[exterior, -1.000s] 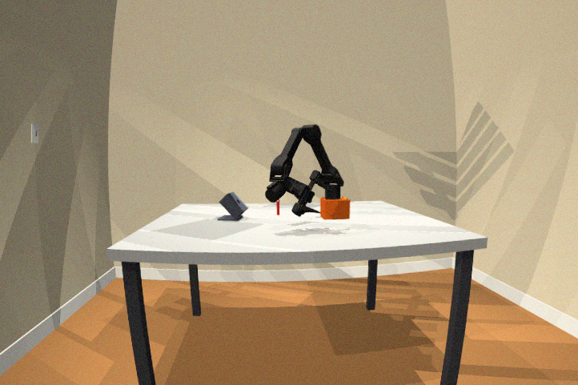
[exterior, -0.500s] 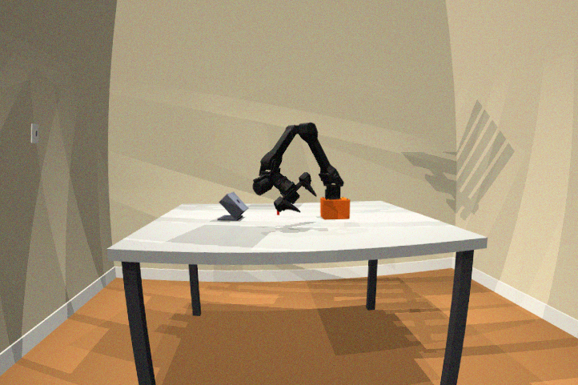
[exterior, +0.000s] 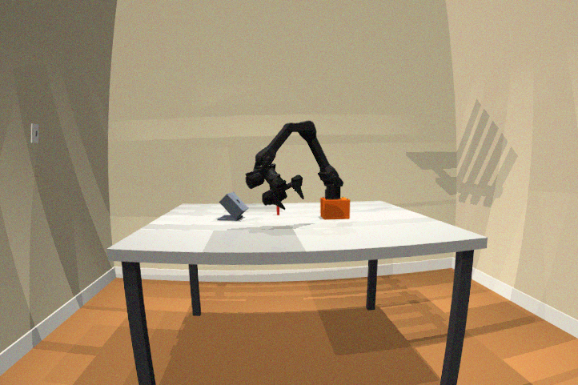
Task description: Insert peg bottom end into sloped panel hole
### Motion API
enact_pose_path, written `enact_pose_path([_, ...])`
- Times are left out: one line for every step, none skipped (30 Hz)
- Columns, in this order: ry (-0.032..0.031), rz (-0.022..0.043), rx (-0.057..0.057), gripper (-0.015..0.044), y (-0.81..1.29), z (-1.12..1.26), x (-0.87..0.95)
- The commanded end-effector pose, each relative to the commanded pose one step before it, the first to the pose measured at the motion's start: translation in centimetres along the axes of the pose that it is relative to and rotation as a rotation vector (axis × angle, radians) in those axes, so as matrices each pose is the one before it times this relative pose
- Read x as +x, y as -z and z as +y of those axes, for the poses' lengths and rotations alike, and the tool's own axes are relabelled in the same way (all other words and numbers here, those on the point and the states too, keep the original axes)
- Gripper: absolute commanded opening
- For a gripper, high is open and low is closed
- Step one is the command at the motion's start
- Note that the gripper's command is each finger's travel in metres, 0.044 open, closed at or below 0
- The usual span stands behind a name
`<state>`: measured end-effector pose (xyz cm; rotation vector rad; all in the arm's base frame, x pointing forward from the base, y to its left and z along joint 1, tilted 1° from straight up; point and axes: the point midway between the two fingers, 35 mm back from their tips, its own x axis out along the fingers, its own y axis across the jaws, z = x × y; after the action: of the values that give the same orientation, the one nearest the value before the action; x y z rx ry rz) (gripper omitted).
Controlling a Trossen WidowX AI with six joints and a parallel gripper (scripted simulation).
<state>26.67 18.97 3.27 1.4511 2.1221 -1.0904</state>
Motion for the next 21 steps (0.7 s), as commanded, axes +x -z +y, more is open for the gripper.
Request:
enact_pose_path([-0.05965, -0.02803, -0.0661, 0.044, -1.255, 0.442, -1.782])
enact_pose_path([-0.01155, -0.00701, -0.0126, 0.044, -0.359, 0.1, -0.347])
enact_pose_path([-0.01137, -0.00727, -0.0125, 0.044, -0.365, 0.093, -0.344])
enact_pose_path([-0.01118, -0.00753, -0.0124, 0.044, -0.37, 0.086, -0.341])
enact_pose_path([-0.01098, -0.00778, -0.0122, 0.044, -0.376, 0.078, -0.337])
enact_pose_path([-0.01078, -0.00803, -0.0121, 0.044, -0.381, 0.07, -0.334])
enact_pose_path([-0.01057, -0.00828, -0.012, 0.044, -0.386, 0.062, -0.331])
enact_pose_path([-0.01036, -0.00852, -0.0118, 0.044, -0.391, 0.054, -0.327])
enact_pose_path([-0.01014, -0.00875, -0.0117, 0.044, -0.396, 0.046, -0.324])
enact_pose_path([-0.00991, -0.00898, -0.0116, 0.044, -0.4, 0.038, -0.32])
enact_pose_path([-0.00967, -0.0092, -0.0114, 0.044, -0.404, 0.029, -0.317])
enact_pose_path([-0.00943, -0.00942, -0.0113, 0.044, -0.408, 0.02, -0.313])
enact_pose_path([-0.00918, -0.00963, -0.0112, 0.044, -0.412, 0.011, -0.31])
enact_pose_path([-0.00892, -0.00984, -0.0111, 0.044, -0.416, 0.002, -0.306])
enact_pose_path([-0.00866, -0.01004, -0.0109, 0.044, -0.419, -0.007, -0.302])
enact_pose_path([-0.00839, -0.01023, -0.0108, 0.044, -0.422, -0.017, -0.299])
enact_pose_path([-0.00812, -0.01041, -0.0107, 0.044, -0.425, -0.026, -0.295])
enact_pose_path([-0.00784, -0.01059, -0.0105, 0.044, -0.427, -0.036, -0.292])
enact_pose_path([-0.00756, -0.01076, -0.0104, 0.044, -0.429, -0.046, -0.288])
enact_pose_path([-0.00727, -0.01093, -0.0103, 0.044, -0.431, -0.055, -0.284])
enact_pose_path([-0.00698, -0.01108, -0.0102, 0.044, -0.433, -0.065, -0.28])
